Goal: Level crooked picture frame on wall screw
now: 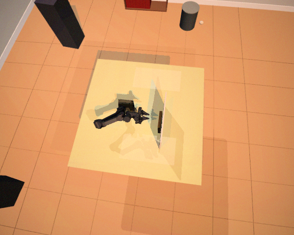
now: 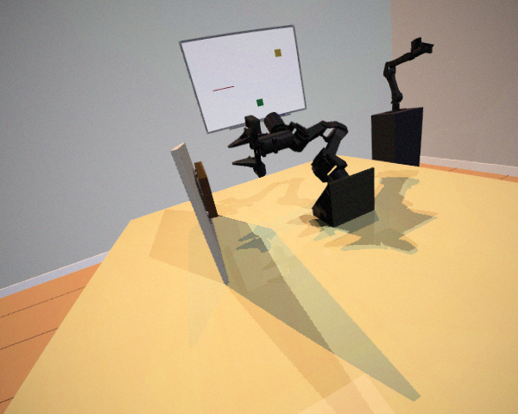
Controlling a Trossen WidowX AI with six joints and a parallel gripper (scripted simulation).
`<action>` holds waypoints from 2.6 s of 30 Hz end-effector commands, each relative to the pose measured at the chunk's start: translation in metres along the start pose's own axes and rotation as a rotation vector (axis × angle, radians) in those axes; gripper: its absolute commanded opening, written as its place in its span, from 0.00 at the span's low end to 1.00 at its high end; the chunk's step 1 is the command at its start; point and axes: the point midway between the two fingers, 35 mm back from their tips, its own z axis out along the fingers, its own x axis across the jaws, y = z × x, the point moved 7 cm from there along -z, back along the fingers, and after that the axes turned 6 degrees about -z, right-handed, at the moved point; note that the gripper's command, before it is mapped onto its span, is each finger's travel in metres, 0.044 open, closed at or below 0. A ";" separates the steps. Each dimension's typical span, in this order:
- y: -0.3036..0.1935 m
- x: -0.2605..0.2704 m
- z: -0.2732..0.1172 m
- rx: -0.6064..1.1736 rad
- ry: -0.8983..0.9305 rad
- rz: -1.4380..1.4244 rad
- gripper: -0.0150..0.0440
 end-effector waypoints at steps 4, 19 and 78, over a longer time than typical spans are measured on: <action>0.013 0.031 -0.022 -0.005 0.001 -0.020 0.69; 0.014 0.031 -0.022 -0.005 0.001 -0.021 0.69; 0.014 0.031 -0.022 -0.005 0.001 -0.021 0.69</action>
